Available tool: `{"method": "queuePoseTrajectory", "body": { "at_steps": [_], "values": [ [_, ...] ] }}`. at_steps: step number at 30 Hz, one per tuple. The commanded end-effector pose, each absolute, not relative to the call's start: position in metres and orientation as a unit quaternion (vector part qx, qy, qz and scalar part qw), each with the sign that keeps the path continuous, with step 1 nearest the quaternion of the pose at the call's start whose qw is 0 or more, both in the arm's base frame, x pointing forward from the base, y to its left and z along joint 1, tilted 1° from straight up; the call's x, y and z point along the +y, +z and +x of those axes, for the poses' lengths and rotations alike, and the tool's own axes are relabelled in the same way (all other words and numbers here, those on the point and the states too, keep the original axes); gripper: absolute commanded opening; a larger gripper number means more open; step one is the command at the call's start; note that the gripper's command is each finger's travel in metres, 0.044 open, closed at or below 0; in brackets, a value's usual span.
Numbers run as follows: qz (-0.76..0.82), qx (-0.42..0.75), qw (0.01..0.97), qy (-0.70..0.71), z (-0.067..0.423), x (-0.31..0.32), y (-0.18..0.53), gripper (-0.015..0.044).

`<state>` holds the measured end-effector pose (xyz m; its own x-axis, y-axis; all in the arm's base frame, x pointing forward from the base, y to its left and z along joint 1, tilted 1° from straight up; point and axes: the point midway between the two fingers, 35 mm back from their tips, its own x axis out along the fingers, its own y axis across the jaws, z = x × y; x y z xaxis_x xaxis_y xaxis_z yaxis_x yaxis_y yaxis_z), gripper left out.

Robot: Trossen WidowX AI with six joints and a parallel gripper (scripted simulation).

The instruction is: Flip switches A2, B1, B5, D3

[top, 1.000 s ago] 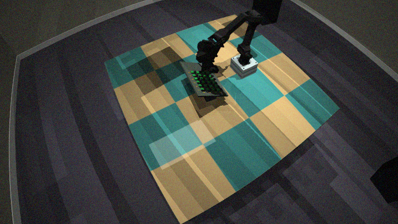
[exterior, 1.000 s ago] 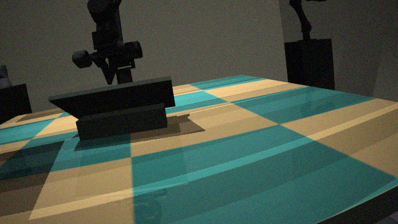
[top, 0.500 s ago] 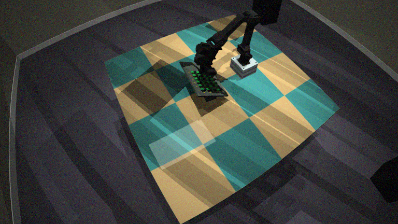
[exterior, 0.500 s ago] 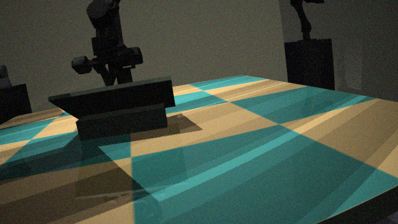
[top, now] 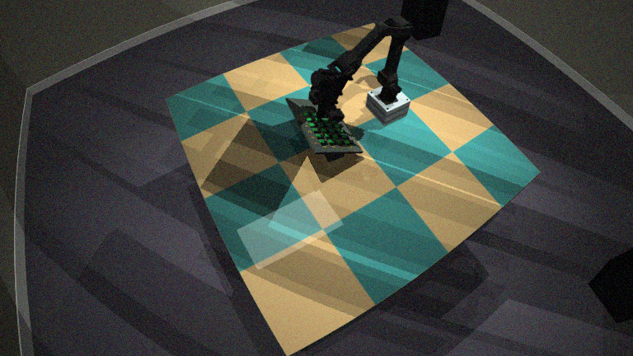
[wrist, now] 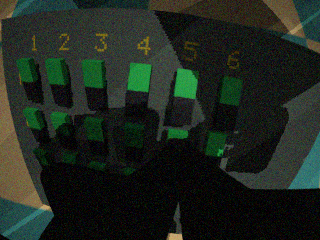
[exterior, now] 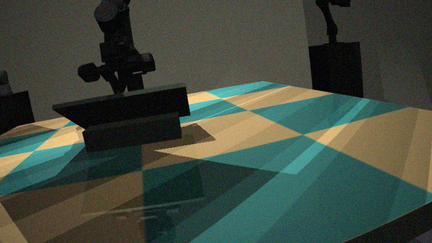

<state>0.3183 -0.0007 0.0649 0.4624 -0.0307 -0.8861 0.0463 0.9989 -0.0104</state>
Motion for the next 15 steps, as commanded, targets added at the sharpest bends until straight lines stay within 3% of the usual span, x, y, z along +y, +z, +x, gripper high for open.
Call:
{"method": "queuePoseTrajectory", "body": {
  "at_steps": [1,15],
  "values": [
    [0.006,0.518,0.855,-0.019,0.3185,-0.0002,0.0646,0.0],
    [0.006,0.518,0.855,-0.019,0.3192,-0.0002,0.0633,0.0]
  ]
}}
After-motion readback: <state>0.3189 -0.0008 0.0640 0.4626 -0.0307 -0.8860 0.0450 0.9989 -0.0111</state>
